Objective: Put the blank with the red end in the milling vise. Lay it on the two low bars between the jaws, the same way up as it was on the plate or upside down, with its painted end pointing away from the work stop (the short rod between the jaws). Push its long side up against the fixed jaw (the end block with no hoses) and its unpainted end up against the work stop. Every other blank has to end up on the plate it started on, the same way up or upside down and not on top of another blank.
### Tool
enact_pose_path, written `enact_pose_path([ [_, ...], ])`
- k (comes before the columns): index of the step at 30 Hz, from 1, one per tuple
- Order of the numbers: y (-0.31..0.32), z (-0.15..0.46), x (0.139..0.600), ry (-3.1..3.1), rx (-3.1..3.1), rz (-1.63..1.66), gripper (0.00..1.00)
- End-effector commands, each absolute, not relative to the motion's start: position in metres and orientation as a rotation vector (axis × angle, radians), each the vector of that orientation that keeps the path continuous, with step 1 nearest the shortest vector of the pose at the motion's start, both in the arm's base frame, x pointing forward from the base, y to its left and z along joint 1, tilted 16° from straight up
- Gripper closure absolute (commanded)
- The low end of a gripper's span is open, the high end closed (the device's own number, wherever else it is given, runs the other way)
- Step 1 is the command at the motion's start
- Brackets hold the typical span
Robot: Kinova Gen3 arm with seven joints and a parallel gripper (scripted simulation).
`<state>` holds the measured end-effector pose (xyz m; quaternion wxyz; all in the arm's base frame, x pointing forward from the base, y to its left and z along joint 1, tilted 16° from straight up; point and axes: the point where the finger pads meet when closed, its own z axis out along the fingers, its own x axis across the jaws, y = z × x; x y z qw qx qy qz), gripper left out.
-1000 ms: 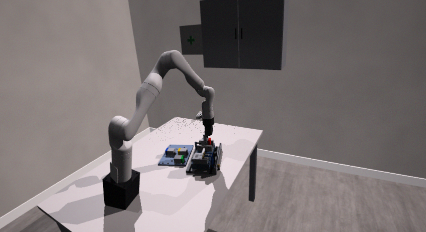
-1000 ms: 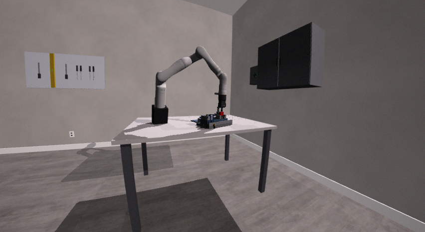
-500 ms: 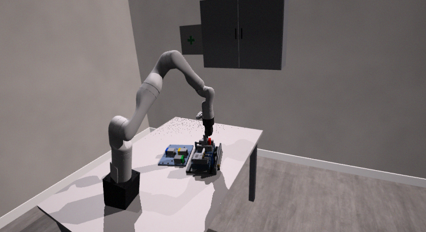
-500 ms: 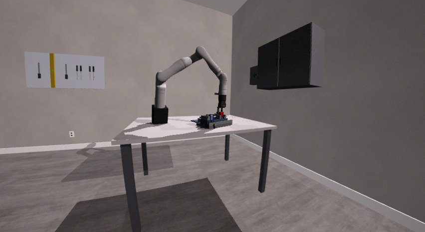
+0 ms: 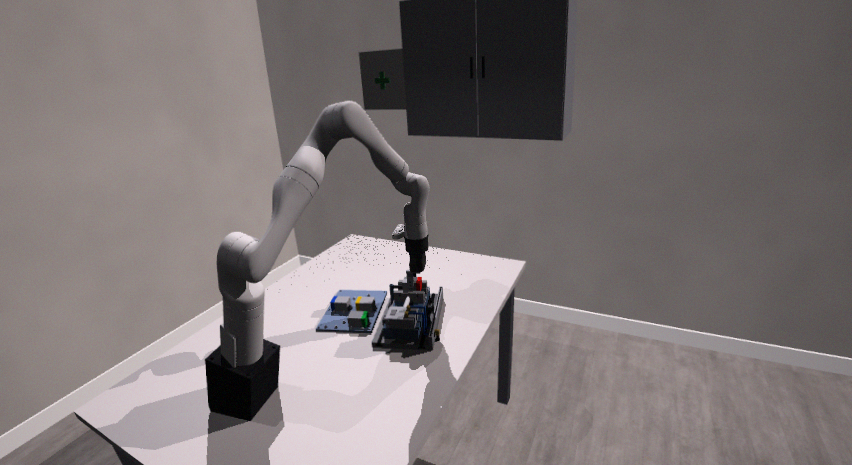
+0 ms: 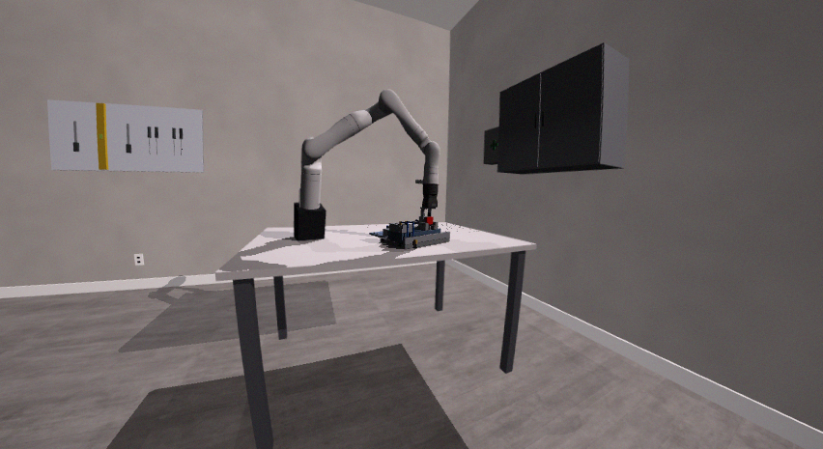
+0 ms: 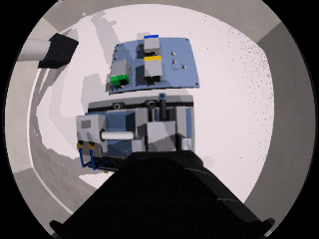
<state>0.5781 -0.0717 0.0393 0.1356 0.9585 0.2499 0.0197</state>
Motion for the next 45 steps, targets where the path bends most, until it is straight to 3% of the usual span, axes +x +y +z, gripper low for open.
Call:
enact_pose_path([
  [1, -0.0715, 0.0401, 0.5787, 0.724, 2.776, 0.060, 1.00],
  [45, -0.0685, 0.0370, 0.5787, 0.723, 2.776, 0.060, 1.00],
])
